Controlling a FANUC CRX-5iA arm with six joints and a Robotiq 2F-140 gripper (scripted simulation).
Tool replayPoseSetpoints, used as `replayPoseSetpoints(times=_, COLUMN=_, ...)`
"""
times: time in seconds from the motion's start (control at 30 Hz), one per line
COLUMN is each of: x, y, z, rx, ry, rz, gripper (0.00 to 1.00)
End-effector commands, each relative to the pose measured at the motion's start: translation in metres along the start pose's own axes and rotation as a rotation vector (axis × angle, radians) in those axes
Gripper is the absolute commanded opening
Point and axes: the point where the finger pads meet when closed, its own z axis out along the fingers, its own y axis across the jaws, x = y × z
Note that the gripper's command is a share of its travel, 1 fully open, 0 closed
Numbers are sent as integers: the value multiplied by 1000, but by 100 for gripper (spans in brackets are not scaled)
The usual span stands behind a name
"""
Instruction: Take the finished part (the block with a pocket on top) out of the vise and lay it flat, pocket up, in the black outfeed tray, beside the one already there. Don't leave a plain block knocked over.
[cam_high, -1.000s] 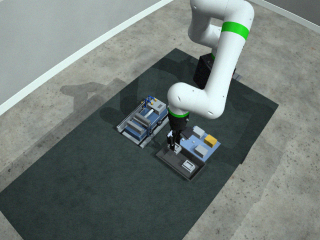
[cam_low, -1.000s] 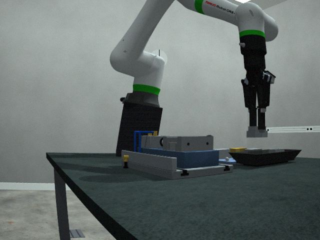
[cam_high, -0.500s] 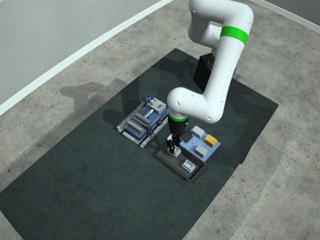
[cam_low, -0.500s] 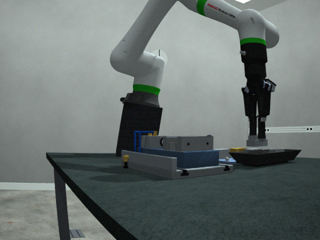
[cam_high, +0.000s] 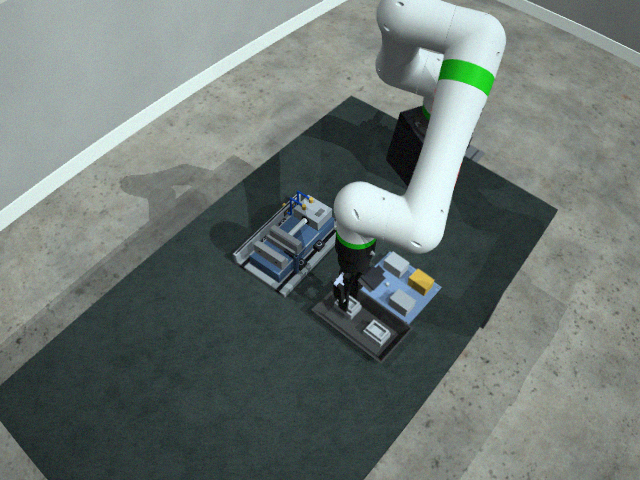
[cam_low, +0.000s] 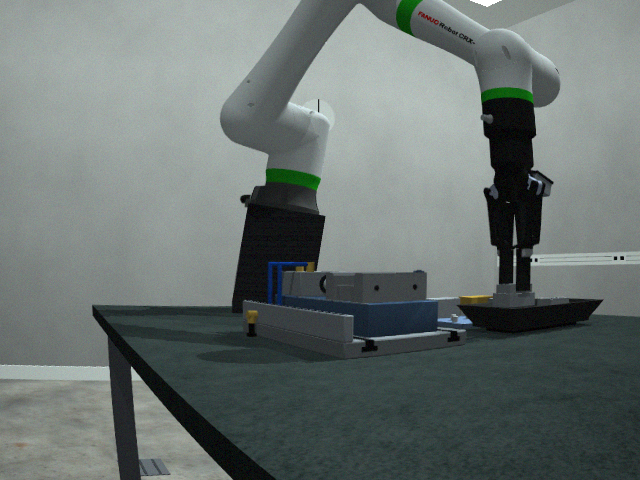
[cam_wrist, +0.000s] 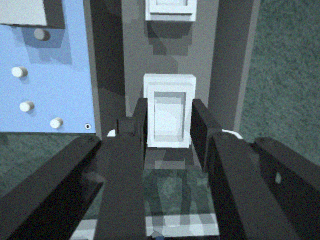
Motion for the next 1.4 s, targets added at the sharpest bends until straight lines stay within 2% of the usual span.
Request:
replayPoseSetpoints(times=0.0, x=0, y=1, z=3, rx=-2, ry=0, rz=0, gripper=10)
replayPoseSetpoints(times=0.53, x=0, y=1, z=12, rx=-2, ry=0, rz=0, gripper=10)
replayPoseSetpoints(times=1.37, x=0, y=1, z=12, rx=-2, ry=0, rz=0, gripper=10)
